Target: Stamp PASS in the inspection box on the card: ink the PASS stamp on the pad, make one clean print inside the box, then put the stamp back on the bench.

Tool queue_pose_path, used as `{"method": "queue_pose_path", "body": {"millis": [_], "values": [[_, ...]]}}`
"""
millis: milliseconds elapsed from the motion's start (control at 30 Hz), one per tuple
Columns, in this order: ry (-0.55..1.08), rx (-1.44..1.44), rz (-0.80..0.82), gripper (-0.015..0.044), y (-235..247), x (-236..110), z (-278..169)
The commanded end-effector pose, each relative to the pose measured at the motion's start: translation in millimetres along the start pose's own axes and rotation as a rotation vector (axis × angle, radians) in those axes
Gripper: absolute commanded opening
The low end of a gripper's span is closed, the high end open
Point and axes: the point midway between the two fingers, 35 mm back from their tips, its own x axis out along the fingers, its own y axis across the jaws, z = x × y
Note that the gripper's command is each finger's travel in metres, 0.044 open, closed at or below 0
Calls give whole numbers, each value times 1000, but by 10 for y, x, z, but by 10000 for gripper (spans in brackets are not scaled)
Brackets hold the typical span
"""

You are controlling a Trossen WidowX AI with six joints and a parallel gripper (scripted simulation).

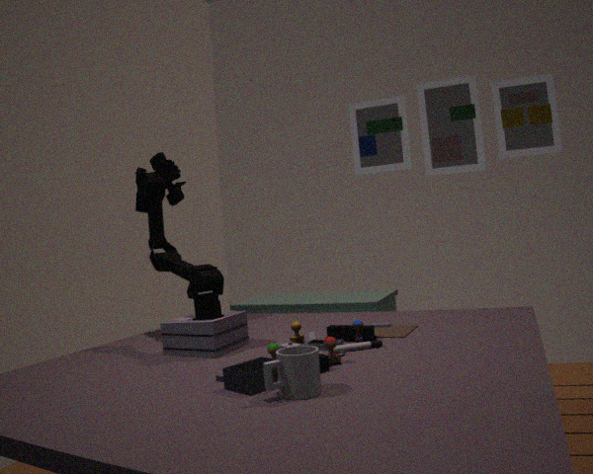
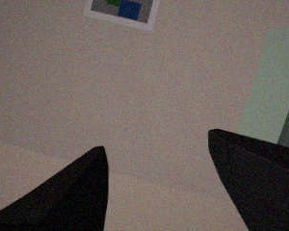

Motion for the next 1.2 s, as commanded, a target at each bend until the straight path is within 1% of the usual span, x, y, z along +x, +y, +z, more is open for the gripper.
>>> {"method": "queue_pose_path", "body": {"millis": [0,67,267,367,600,700,900,1167], "values": [[24,144,82,216,256,-19,230],[34,248,138,216,432,-57,421],[24,637,303,216,882,-275,1248],[-12,731,362,216,915,-364,1570],[-22,1059,533,216,1102,-650,2393],[16,1208,611,216,1130,-777,2580],[15,1554,837,216,1087,-1171,3546],[15,1874,1196,216,741,-1779,4648]]}}
